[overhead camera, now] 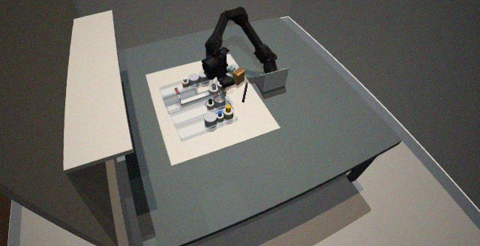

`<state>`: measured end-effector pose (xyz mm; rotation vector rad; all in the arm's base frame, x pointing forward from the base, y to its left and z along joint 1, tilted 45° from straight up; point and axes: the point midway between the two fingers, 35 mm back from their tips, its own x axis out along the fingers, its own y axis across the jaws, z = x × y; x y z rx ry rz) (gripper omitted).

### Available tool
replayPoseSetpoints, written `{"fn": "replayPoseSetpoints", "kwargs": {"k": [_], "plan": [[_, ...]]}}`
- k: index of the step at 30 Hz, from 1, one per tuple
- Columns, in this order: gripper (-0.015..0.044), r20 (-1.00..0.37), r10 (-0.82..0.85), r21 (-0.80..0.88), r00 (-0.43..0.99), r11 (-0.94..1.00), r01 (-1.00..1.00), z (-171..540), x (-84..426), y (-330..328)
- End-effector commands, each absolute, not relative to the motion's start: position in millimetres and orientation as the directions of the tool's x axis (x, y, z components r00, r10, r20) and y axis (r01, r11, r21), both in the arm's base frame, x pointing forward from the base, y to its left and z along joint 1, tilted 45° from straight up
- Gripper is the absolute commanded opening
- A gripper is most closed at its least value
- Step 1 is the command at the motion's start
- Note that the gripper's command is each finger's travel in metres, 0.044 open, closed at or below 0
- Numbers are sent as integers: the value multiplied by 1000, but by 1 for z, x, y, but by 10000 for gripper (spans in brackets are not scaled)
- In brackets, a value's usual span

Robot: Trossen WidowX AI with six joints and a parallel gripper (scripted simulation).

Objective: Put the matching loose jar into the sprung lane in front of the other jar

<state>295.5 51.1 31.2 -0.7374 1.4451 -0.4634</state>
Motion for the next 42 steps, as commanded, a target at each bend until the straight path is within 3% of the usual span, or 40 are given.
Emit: {"fn": "replayPoseSetpoints", "kwargs": {"k": [1,42], "plan": [[0,-716,-690,-698,112,703,-137,32,303,53],[0,-715,-690,-698,113,703,-136,32,322,55]]}}
